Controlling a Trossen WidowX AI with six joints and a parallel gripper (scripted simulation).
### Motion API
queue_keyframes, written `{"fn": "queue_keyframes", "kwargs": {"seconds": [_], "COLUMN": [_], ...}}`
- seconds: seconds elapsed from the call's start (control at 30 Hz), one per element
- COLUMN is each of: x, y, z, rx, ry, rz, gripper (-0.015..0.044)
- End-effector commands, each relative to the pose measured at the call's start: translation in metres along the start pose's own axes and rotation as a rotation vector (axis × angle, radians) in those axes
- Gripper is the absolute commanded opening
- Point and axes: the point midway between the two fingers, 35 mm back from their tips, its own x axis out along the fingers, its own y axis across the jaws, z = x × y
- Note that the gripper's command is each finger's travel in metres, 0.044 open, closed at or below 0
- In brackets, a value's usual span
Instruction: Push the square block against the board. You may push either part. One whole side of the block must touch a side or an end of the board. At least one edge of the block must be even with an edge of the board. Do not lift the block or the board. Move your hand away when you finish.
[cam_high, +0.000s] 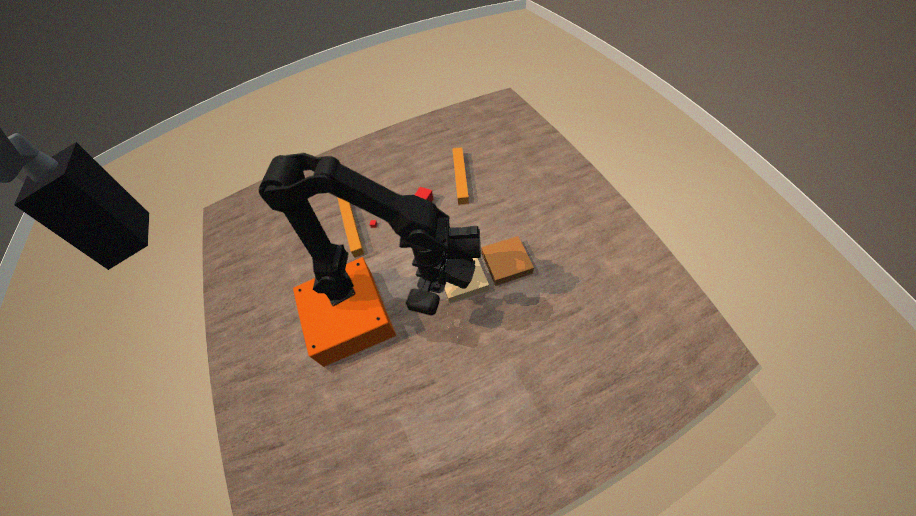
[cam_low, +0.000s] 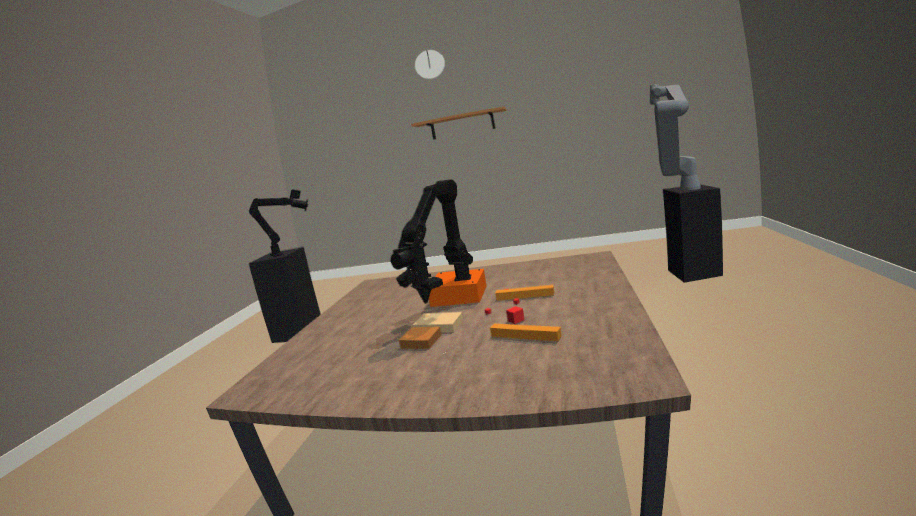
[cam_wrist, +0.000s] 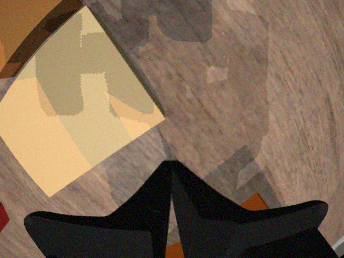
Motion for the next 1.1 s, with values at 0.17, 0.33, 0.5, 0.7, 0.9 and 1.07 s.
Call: {"fn": "queue_keyframes", "kwargs": {"seconds": [0.17,0.33,0.5,0.7,0.9,1.07], "x": [0.000,0.000,0.001,0.002,0.003,0.006], "y": [0.003,0.004,0.006,0.007,0.008,0.008], "z": [0.027,0.041,0.055,0.071,0.078,0.078], "rx": [0.332,0.504,0.677,0.884,0.969,0.968], "ry": [0.006,0.005,0.004,0.004,0.004,0.004], "rz": [-0.005,-0.003,-0.002,0.000,0.001,0.001], "gripper": [0.0000,0.0000,0.0000,0.0000,0.0000,0.0000]}}
